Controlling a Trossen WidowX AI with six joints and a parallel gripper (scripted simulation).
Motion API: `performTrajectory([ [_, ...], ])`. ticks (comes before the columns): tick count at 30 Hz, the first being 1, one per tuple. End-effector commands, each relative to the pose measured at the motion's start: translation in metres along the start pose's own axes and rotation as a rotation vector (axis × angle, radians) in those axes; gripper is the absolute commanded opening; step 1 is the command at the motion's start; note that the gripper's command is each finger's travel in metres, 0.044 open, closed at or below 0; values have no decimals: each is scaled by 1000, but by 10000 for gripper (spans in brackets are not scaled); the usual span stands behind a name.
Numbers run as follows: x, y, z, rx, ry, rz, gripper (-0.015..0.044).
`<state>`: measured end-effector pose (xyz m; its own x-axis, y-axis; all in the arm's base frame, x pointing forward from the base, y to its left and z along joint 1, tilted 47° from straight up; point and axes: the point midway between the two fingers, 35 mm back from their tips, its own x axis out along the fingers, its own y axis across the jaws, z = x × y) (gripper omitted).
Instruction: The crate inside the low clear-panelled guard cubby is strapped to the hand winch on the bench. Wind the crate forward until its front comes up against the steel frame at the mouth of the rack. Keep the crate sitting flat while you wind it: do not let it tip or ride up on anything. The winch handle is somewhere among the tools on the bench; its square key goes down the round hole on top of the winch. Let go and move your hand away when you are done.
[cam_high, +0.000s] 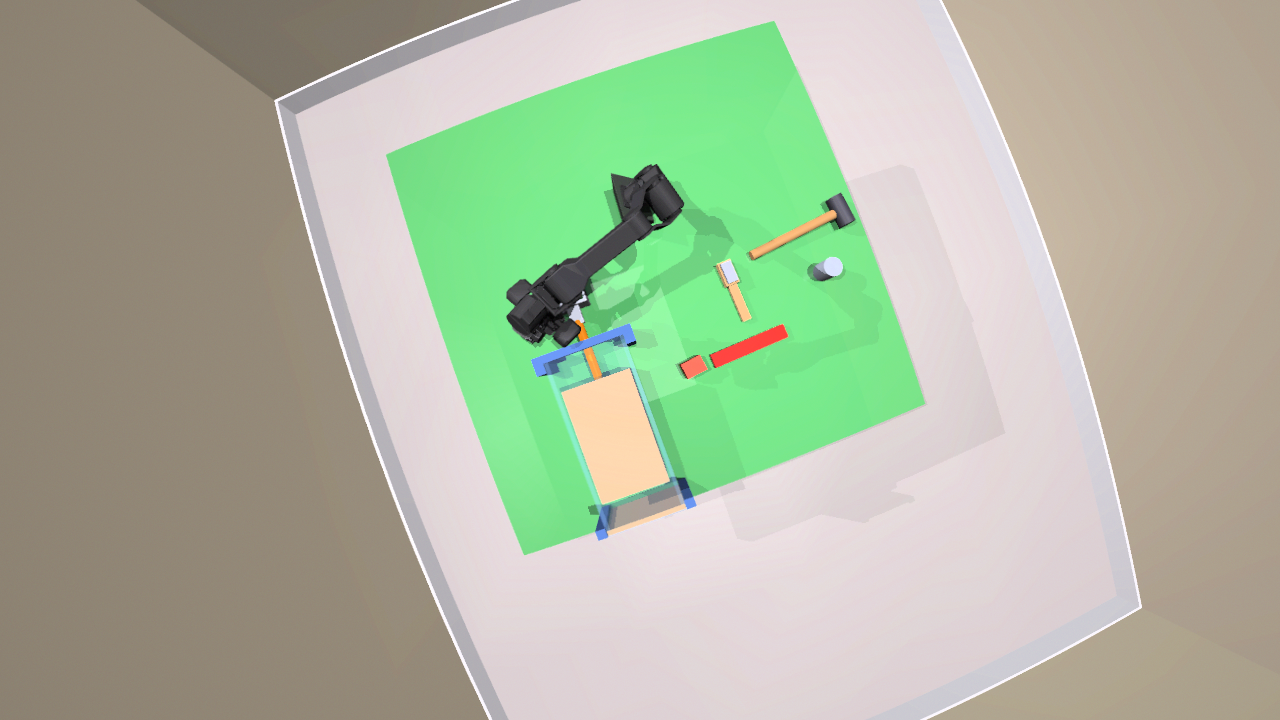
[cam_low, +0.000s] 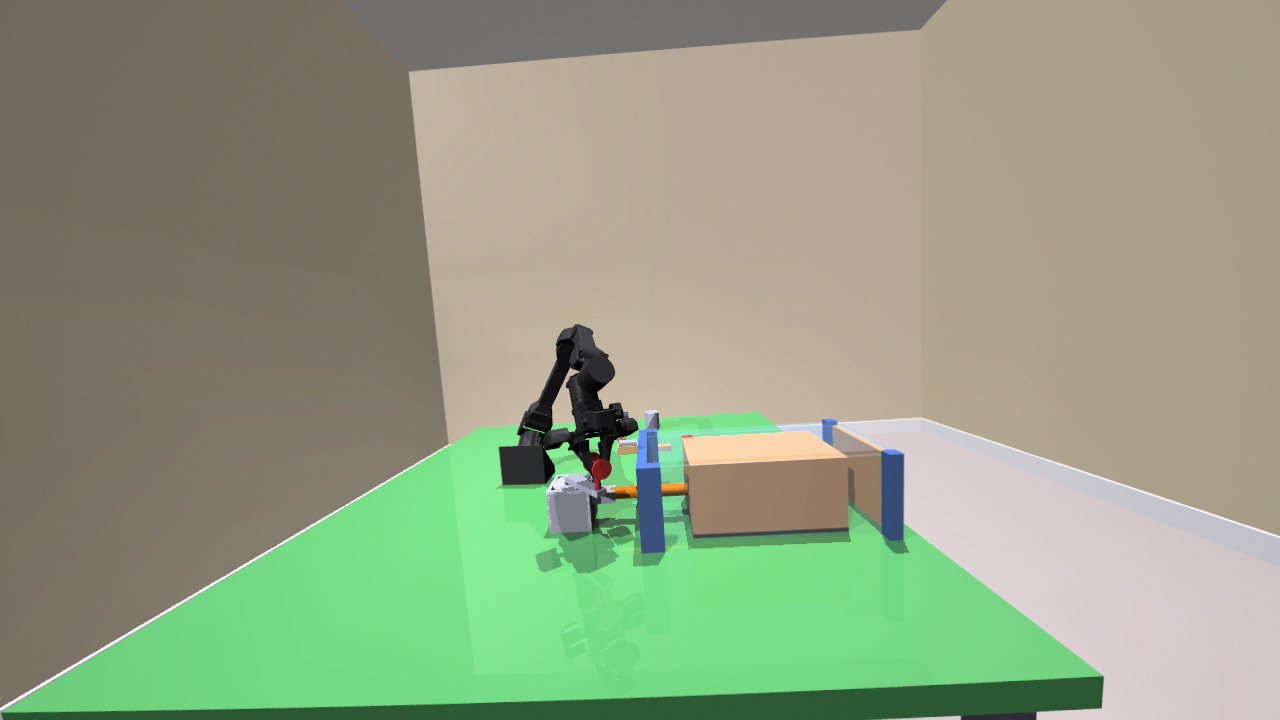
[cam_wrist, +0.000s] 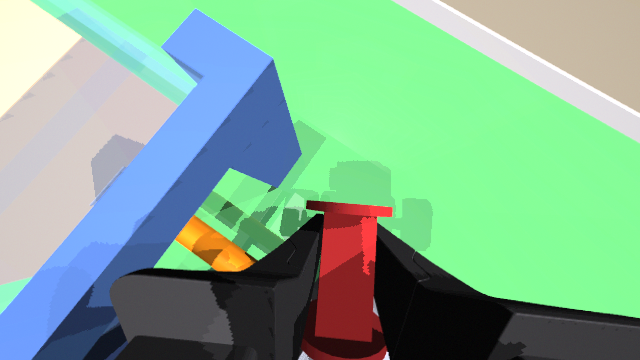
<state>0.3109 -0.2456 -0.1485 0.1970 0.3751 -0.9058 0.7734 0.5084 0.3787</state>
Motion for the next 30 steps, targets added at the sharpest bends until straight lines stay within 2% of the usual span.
performTrajectory([
  [1,-1,27,-14,-19,41,47,0],
  [30,-12,52,-35,-18,43,49,0],
])
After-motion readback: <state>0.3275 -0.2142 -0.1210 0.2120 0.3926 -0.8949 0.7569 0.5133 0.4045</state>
